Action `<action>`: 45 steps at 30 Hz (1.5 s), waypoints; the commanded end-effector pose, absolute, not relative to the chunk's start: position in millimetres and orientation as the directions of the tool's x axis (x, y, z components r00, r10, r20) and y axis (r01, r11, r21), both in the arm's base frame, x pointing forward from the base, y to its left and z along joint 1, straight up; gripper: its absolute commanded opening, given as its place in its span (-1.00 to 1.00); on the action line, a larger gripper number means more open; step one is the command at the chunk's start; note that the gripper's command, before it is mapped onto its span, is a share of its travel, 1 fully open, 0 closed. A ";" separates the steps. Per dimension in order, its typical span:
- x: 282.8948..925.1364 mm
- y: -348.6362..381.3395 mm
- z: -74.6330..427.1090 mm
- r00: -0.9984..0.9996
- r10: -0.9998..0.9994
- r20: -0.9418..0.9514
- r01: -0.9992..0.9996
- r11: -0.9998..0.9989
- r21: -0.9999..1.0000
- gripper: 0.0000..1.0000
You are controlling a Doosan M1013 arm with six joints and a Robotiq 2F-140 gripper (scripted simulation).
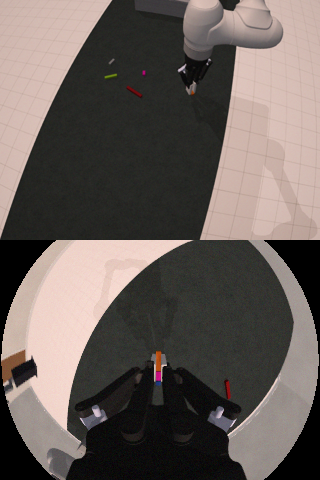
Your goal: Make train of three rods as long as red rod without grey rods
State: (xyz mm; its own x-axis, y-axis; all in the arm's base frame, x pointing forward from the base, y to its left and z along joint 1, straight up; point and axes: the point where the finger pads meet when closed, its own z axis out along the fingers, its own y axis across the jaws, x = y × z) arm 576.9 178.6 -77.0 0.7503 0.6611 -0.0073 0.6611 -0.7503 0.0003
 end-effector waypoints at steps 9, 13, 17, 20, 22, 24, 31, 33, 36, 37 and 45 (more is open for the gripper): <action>577.0 178.6 -76.9 0.750 0.661 -0.007 0.661 -0.750 0.000 -0.90; 577.0 178.6 -76.9 0.750 0.661 -0.007 0.661 -0.750 0.000 -0.85; 577.0 178.6 -76.9 0.750 0.661 -0.007 0.661 -0.750 0.000 -0.75; 577.0 178.6 -76.9 0.750 0.661 -0.007 0.661 -0.750 0.000 -0.71; 577.0 178.6 -76.9 0.750 0.661 -0.007 0.661 -0.750 0.000 -0.71; 577.0 178.6 -76.9 0.750 0.661 -0.007 0.661 -0.750 0.000 -0.71; 577.0 178.6 -76.9 0.750 0.661 -0.007 0.661 -0.750 0.000 -0.71; 577.0 178.6 -76.2 0.750 0.661 -0.007 0.661 -0.750 0.000 -0.71; 577.0 178.7 -72.1 0.750 0.661 -0.007 0.661 -0.750 0.000 -0.71; 577.0 178.7 -69.6 0.750 0.661 -0.007 0.661 -0.750 0.000 -0.71; 577.1 178.8 -44.7 0.750 0.661 -0.007 0.661 -0.750 0.000 -0.71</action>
State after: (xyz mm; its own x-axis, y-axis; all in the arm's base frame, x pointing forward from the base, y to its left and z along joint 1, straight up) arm 577.1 178.7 -54.9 0.7503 0.6611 -0.0071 0.6611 -0.7503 0.0004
